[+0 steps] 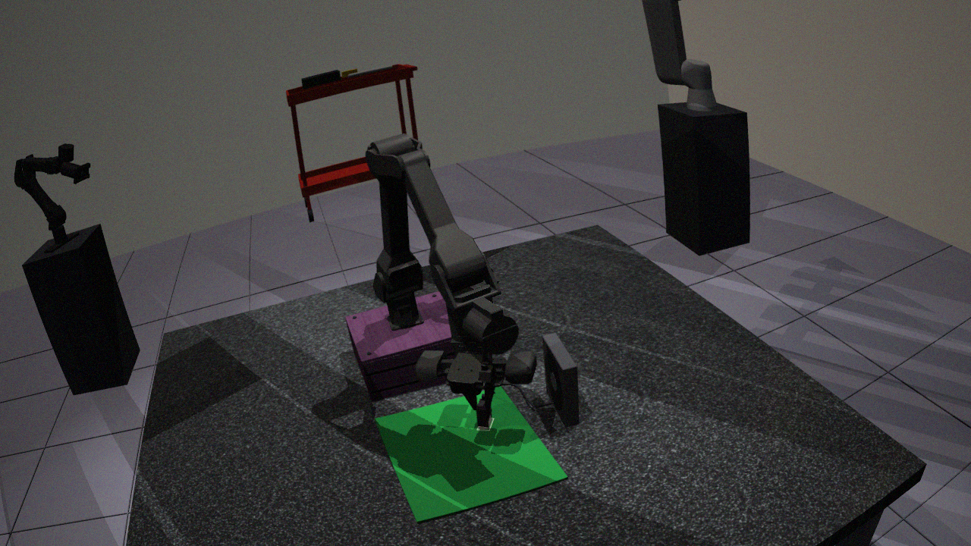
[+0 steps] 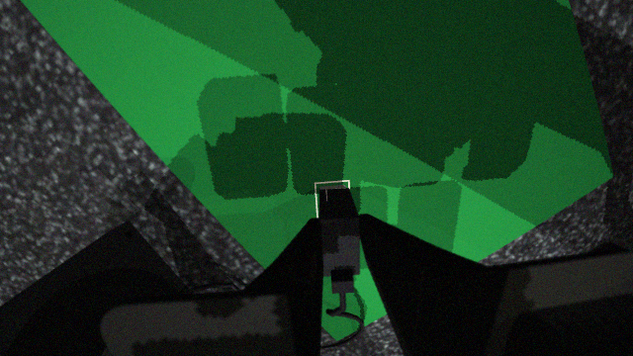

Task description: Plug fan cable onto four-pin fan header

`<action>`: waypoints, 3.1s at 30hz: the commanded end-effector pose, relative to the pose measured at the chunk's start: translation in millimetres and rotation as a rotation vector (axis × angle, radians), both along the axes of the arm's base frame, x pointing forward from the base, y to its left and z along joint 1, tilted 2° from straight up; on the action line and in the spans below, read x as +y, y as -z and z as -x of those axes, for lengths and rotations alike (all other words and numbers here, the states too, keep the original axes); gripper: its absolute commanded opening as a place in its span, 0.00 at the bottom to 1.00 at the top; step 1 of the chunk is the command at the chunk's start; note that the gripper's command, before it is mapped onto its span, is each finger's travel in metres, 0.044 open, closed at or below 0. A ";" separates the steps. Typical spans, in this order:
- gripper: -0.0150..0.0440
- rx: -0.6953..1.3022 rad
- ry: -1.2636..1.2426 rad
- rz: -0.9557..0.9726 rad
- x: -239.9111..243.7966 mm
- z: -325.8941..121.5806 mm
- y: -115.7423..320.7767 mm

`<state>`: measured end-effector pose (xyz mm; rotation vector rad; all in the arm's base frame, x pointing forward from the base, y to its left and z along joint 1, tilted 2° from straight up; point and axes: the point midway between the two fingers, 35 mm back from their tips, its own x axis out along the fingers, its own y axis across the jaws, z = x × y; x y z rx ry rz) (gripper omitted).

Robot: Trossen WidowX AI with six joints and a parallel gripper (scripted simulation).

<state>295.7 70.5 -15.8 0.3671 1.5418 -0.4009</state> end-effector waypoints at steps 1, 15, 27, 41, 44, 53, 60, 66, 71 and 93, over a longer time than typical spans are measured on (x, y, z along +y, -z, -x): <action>0.25 -0.002 -0.001 -0.001 0.5 -1.7 5.0; 0.25 -0.002 -0.001 -0.001 0.5 -1.7 5.0; 0.25 -0.002 -0.001 -0.001 0.5 -1.7 5.0; 0.25 -0.002 -0.001 -0.001 0.5 -1.7 5.0; 0.25 -0.002 -0.001 -0.001 0.5 -1.7 5.0; 0.25 -0.002 -0.001 -0.001 0.5 -1.7 5.0; 0.25 -0.002 -0.001 -0.001 0.5 -1.7 5.0; 0.25 -0.002 -0.001 -0.001 0.5 -1.7 5.0; 0.25 -0.002 -0.001 -0.001 0.5 -1.7 5.1; 0.69 -0.002 -0.001 -0.001 0.7 -1.2 -51.7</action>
